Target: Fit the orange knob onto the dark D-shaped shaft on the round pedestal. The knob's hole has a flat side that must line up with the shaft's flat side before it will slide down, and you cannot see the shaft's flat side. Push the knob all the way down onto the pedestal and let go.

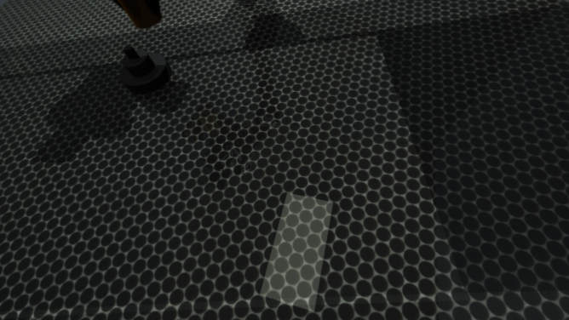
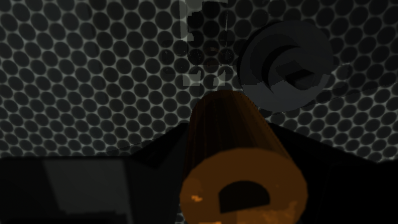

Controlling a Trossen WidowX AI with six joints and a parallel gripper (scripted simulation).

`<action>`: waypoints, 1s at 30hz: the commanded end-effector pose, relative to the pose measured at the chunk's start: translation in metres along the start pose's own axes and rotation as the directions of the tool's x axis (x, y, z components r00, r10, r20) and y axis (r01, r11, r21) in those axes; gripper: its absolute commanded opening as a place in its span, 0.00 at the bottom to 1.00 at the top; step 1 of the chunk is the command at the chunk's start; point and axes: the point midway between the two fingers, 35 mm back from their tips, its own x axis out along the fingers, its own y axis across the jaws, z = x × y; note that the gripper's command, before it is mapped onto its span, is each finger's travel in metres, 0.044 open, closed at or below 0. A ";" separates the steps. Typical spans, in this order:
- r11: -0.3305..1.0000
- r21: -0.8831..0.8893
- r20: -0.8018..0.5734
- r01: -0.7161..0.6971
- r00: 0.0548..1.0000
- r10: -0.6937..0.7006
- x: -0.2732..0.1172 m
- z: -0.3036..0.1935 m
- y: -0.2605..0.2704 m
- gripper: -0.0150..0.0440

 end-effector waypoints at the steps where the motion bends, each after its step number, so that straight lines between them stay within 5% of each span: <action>1: 1.000 -0.006 0.005 0.009 1.000 -0.009 0.002 0.005 -0.014 0.25; 30: 1.000 -0.015 0.002 0.018 1.000 -0.018 0.040 0.015 -0.063 0.25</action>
